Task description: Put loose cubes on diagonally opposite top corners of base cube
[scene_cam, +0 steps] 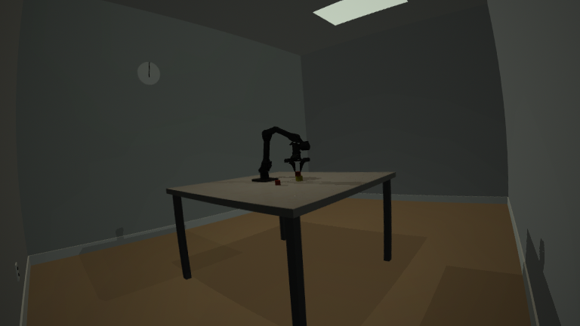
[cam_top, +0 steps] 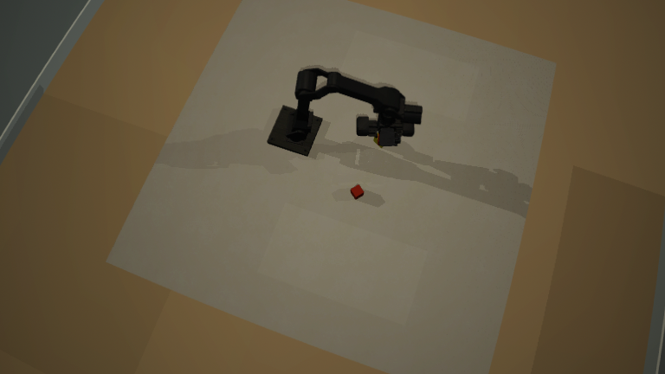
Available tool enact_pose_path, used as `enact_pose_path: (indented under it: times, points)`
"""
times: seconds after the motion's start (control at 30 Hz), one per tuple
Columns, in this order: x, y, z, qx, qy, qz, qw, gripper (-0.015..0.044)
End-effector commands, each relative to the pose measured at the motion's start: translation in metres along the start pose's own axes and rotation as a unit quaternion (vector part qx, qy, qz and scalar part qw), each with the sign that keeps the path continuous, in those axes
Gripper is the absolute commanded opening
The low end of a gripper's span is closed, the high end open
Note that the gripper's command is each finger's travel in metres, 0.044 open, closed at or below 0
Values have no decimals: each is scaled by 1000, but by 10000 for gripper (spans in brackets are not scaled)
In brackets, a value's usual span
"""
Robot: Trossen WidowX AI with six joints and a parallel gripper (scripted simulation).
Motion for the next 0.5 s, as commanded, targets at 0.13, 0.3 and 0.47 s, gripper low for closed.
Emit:
enact_pose_path:
  times: [0.13, 0.3, 0.47]
  points:
    - [0, 1, 15, 1, 0, 0, 1000, 205]
    - [0, 1, 19, 1, 0, 0, 1000, 205]
    - [13, -3, 19, 1, -1, 72, 997, 265]
Point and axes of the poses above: the point midway between the two fingers, 35 mm back from their tips, its own z axis back along the fingers, its own y axis across the jaws, x = y × z, the point moved 1 cm from there along z, back along the fingers, and after that the axes turned 9 degrees about z, right-handed, at the moved point
